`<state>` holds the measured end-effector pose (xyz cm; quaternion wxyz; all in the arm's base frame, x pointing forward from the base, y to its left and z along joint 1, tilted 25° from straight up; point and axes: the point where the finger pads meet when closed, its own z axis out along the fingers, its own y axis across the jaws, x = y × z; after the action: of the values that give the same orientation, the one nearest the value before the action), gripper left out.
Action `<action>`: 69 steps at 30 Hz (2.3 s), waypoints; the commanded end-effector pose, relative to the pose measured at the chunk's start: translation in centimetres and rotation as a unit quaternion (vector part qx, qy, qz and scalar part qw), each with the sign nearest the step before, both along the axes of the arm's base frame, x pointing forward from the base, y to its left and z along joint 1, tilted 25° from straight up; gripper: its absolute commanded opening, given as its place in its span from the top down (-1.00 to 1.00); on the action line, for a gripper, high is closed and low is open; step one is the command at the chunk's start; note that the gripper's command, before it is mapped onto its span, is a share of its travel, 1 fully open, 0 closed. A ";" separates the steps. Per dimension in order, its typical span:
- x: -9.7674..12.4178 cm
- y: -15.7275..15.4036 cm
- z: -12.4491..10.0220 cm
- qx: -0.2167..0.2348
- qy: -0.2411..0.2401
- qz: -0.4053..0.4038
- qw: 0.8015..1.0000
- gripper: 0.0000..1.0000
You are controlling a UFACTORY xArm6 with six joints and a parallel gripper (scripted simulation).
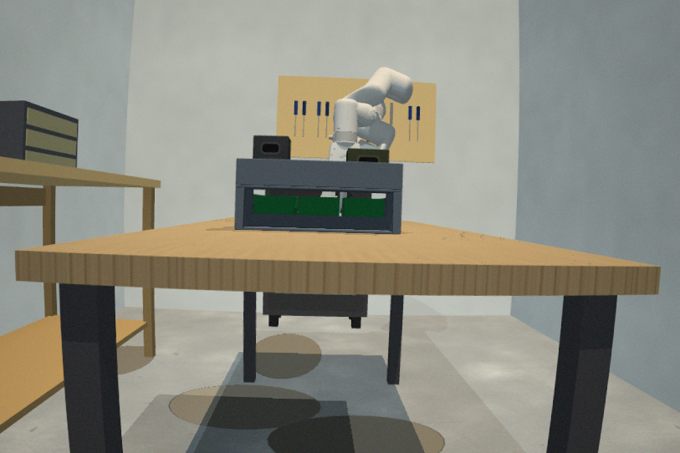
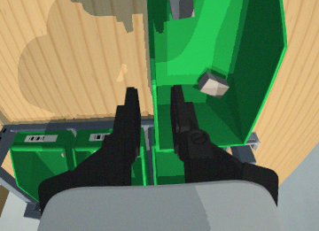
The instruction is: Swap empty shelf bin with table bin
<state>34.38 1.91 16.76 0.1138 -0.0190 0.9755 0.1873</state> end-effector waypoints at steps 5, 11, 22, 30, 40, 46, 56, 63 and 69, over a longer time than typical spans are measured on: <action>0.1 0.0 0.1 0.000 -0.002 0.000 1.000 0.49; 0.1 0.0 0.1 0.000 -0.002 0.000 1.000 0.49; 0.2 0.2 -0.4 0.000 -0.002 0.000 1.000 0.49; 0.4 0.5 -1.3 0.000 -0.002 0.000 1.000 0.49; 0.7 1.0 -2.4 0.000 -0.002 0.000 1.000 0.49; 0.9 1.3 -3.1 0.000 -0.002 0.000 1.000 0.49; 1.0 1.5 -3.6 0.000 -0.002 0.000 1.000 0.49; 1.0 1.5 -3.7 0.000 -0.002 0.000 1.000 0.49; 1.0 1.5 -3.7 0.000 -0.002 0.000 1.000 0.49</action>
<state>35.30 3.47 12.94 0.1139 -0.0190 0.9755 0.1872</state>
